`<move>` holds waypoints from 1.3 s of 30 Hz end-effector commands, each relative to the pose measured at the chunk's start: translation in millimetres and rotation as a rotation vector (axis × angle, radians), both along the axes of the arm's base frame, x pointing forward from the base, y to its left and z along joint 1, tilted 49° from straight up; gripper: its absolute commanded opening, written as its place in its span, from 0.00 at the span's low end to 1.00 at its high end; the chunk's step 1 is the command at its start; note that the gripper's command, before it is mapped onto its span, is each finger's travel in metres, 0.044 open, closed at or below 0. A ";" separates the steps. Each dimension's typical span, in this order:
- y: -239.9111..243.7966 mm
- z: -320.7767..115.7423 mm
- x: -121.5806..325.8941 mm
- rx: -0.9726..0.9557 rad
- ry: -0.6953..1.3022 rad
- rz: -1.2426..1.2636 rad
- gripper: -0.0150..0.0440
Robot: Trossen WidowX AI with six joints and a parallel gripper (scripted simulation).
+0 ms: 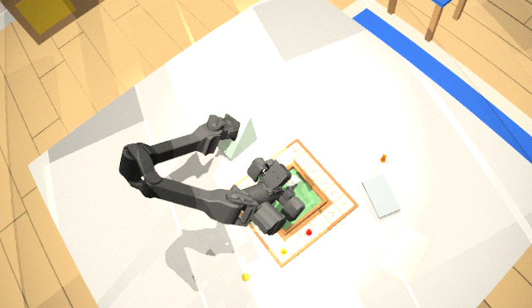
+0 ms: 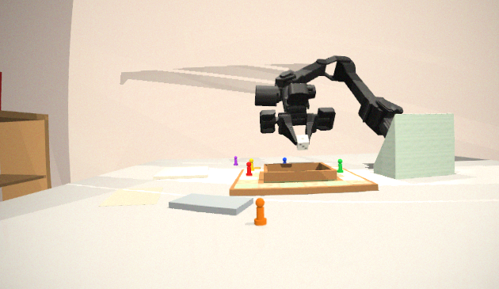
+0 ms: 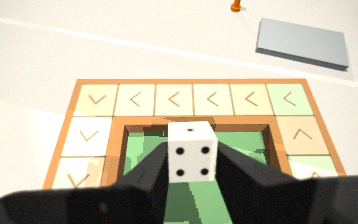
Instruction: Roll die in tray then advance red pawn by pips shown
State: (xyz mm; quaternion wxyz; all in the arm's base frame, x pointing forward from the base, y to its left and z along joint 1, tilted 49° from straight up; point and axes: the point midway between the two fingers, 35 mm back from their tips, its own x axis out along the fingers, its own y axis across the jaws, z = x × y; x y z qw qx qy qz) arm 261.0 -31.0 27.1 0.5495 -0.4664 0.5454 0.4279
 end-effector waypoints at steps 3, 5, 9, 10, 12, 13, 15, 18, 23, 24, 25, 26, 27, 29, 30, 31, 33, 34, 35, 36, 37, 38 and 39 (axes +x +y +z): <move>11.0 42.4 10.7 0.025 -0.019 0.014 0.25; 12.2 48.0 11.4 0.025 -0.019 0.014 0.25; 12.0 46.3 9.1 0.025 -0.019 0.014 0.25; 12.0 46.3 9.1 0.025 -0.019 0.014 0.25; 12.0 46.3 9.1 0.025 -0.019 0.014 0.25; 12.0 46.3 9.1 0.025 -0.019 0.014 0.25; 11.8 47.4 10.2 0.025 -0.019 0.014 0.25; 11.8 47.4 10.2 0.025 -0.019 0.014 0.25; 10.7 45.9 9.4 0.018 -0.017 0.020 0.25; 10.7 45.9 9.4 0.018 -0.017 0.020 0.25; 10.7 45.9 9.4 0.018 -0.017 0.020 0.25; 10.7 45.9 9.4 0.018 -0.017 0.020 0.25; 10.7 45.9 9.4 0.018 -0.017 0.020 0.25; 10.7 45.9 9.4 0.018 -0.017 0.020 0.30; 10.7 45.9 9.4 0.018 -0.017 0.020 0.34; 10.7 45.9 9.4 0.018 -0.017 0.020 0.39; 10.7 45.9 9.4 0.018 -0.017 0.020 0.48; 10.7 45.9 9.4 0.018 -0.017 0.020 0.52; 10.7 45.9 9.4 0.018 -0.017 0.020 0.57; 10.7 45.9 9.4 0.018 -0.017 0.020 0.61; 12.4 47.3 9.8 0.018 -0.017 0.019 0.65; 17.3 51.7 10.9 0.020 -0.017 0.019 0.70; 25.7 58.9 12.4 0.022 -0.018 0.017 0.74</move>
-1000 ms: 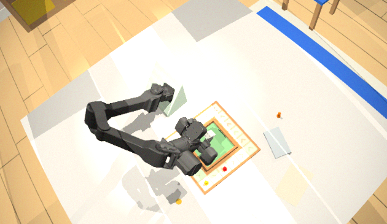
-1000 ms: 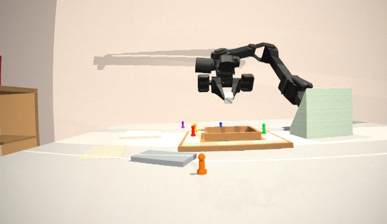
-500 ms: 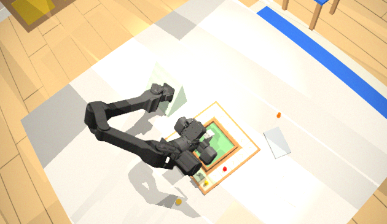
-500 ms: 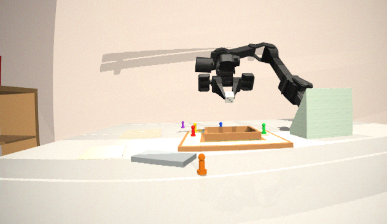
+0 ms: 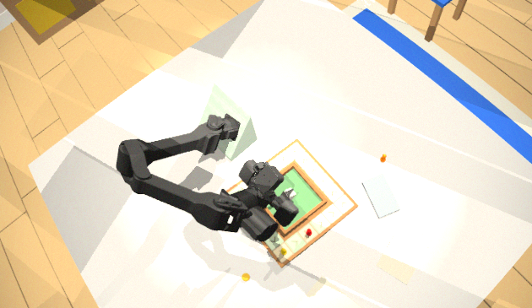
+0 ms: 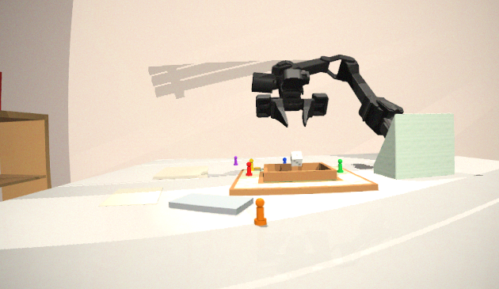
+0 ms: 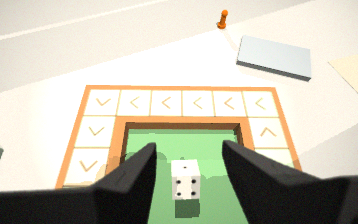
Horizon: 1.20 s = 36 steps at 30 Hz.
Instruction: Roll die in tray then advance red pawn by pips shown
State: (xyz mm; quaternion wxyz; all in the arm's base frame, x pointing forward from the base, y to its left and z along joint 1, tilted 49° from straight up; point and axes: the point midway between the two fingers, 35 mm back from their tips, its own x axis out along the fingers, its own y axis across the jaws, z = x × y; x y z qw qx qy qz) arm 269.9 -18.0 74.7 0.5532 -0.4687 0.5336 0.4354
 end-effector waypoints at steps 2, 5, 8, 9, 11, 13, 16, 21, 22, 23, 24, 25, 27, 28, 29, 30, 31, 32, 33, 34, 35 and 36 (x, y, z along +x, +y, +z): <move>26.2 23.1 4.8 0.007 -0.006 -0.004 0.83; 27.9 24.5 4.9 0.008 -0.006 -0.004 0.97; 25.7 17.7 3.5 -0.045 0.028 -0.022 1.00; 22.8 9.8 1.7 -0.114 0.066 -0.040 1.00; 15.8 -6.0 -1.5 -0.296 0.137 -0.073 1.00; 9.7 -17.2 -2.5 -0.489 0.174 -0.085 1.00; 5.1 -26.5 1.7 -0.763 0.163 -0.064 1.00; 5.1 -27.9 3.6 -0.825 0.149 -0.052 1.00; 5.1 -27.9 3.6 -0.825 0.149 -0.052 1.00; 5.1 -27.9 3.6 -0.825 0.149 -0.052 1.00; 6.8 -29.8 -1.3 -0.746 0.180 -0.052 1.00; 6.8 -29.8 -1.3 -0.746 0.180 -0.052 1.00; 4.9 -29.4 4.9 -0.750 0.146 -0.127 0.91; 2.3 -29.1 12.6 -0.753 0.103 -0.219 0.87; -1.1 -28.6 21.8 -0.755 0.051 -0.331 0.82; -4.9 -28.0 30.8 -0.756 -0.002 -0.443 0.78; -8.9 -27.4 39.5 -0.755 -0.055 -0.553 0.73; -13.2 -26.7 47.9 -0.753 -0.108 -0.663 0.69; -17.7 -26.0 56.0 -0.749 -0.162 -0.773 0.64; -22.3 -25.2 63.9 -0.744 -0.217 -0.882 0.60; -27.2 -24.3 71.5 -0.737 -0.272 -0.989 0.59; -32.0 -23.1 78.3 -0.731 -0.328 -1.094 0.59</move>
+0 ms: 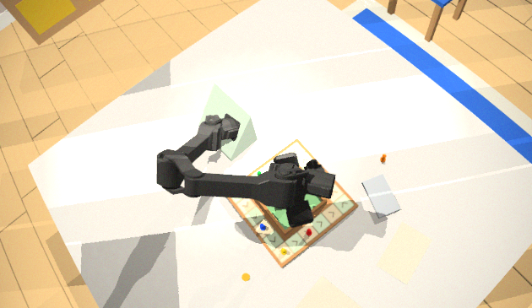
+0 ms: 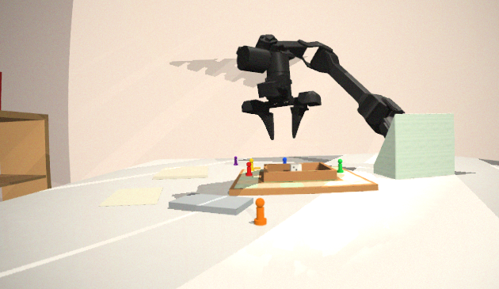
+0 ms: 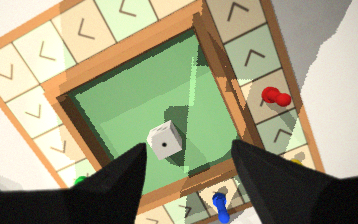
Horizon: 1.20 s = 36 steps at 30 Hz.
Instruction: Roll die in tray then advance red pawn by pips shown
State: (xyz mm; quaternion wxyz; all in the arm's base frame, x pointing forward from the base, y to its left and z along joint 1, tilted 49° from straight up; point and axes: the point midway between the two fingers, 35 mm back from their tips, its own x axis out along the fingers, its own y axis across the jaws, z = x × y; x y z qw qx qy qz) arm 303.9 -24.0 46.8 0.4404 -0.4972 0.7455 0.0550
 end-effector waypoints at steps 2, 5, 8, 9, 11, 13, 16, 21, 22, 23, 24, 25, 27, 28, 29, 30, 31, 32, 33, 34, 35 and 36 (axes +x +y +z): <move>-36.0 7.2 57.4 -0.143 -0.630 -0.587 0.59; -48.6 9.9 71.8 -0.189 -0.828 -0.763 0.59; -49.5 10.1 72.8 -0.192 -0.842 -0.775 0.59; -49.5 10.1 72.8 -0.192 -0.842 -0.775 0.59; -48.9 9.3 73.5 -0.192 -0.843 -0.775 0.59; -48.9 9.3 73.5 -0.192 -0.843 -0.775 0.59; -48.9 9.3 73.5 -0.192 -0.843 -0.775 0.59; -48.3 8.6 74.0 -0.192 -0.843 -0.775 0.59; -48.3 8.6 74.0 -0.192 -0.843 -0.775 0.59; -48.3 8.6 74.0 -0.192 -0.843 -0.775 0.59; -48.3 8.6 74.0 -0.192 -0.843 -0.775 0.59; -48.3 8.6 74.0 -0.192 -0.843 -0.775 0.59; -48.3 8.6 74.0 -0.192 -0.843 -0.775 0.59; -48.3 8.5 74.1 -0.192 -0.843 -0.775 0.59; -49.2 7.7 74.0 -0.192 -0.843 -0.775 0.59; -51.9 5.4 73.7 -0.192 -0.843 -0.775 0.59; -55.9 1.8 73.2 -0.192 -0.843 -0.775 0.59; -58.6 -0.5 72.8 -0.193 -0.843 -0.775 0.59; -59.5 -1.2 72.6 -0.193 -0.843 -0.775 0.59; -59.5 -1.2 72.6 -0.193 -0.843 -0.775 0.59; -59.5 -1.2 72.6 -0.193 -0.843 -0.775 0.59; -59.8 -1.4 72.6 -0.193 -0.843 -0.775 0.59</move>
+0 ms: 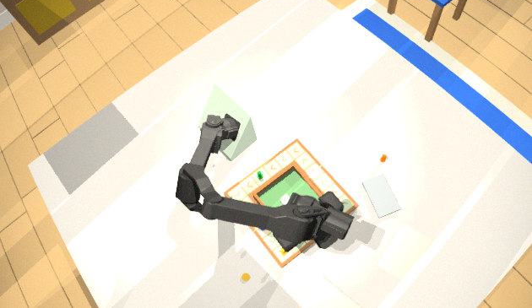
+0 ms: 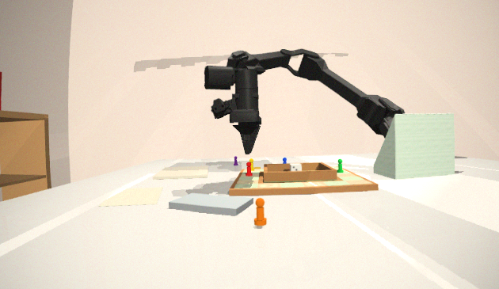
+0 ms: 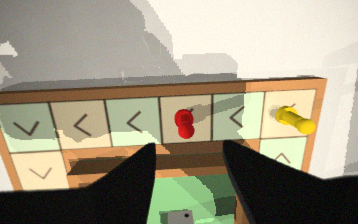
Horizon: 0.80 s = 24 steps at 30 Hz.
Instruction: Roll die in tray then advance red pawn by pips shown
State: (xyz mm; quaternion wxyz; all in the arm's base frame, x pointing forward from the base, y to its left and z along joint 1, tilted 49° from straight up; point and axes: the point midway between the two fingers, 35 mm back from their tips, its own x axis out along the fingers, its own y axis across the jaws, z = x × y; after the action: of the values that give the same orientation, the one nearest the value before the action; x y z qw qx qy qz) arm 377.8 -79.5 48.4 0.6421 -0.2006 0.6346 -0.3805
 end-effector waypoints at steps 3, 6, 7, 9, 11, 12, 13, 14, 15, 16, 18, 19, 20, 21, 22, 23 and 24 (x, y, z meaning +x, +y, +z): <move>-7.2 -5.6 -1.4 -0.006 0.006 0.003 0.59; -10.8 -8.9 -1.7 -0.006 0.006 0.003 0.59; -12.1 -10.0 -1.8 -0.006 0.006 0.003 0.59; -14.5 -12.2 -2.0 -0.006 0.006 0.003 0.59; -17.0 -14.4 -2.3 -0.006 0.006 0.003 0.59; -18.2 -15.5 -2.4 -0.006 0.006 0.003 0.59; -19.5 -16.5 -2.6 -0.007 0.006 0.003 0.59; -20.7 -17.6 -2.7 -0.007 0.006 0.003 0.59; -21.9 -18.7 -2.9 -0.007 0.006 0.003 0.59; -23.2 -19.7 -3.1 -0.007 0.006 0.003 0.59; -25.6 -21.9 -3.5 -0.007 0.006 0.003 0.59; -26.9 -22.9 -3.7 -0.007 0.006 0.003 0.59; -28.1 -24.0 -3.9 -0.007 0.006 0.003 0.59; -29.3 -25.0 -4.1 -0.008 0.006 0.003 0.59; -30.6 -26.1 -4.3 -0.008 0.006 0.003 0.59; -31.8 -27.1 -4.6 -0.008 0.006 0.003 0.59; -33.0 -28.2 -4.8 -0.008 0.006 0.003 0.59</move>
State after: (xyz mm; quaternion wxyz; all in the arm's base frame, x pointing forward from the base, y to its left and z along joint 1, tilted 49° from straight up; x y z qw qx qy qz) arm 375.4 -106.3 24.7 0.6428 -0.2008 0.6334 -0.3812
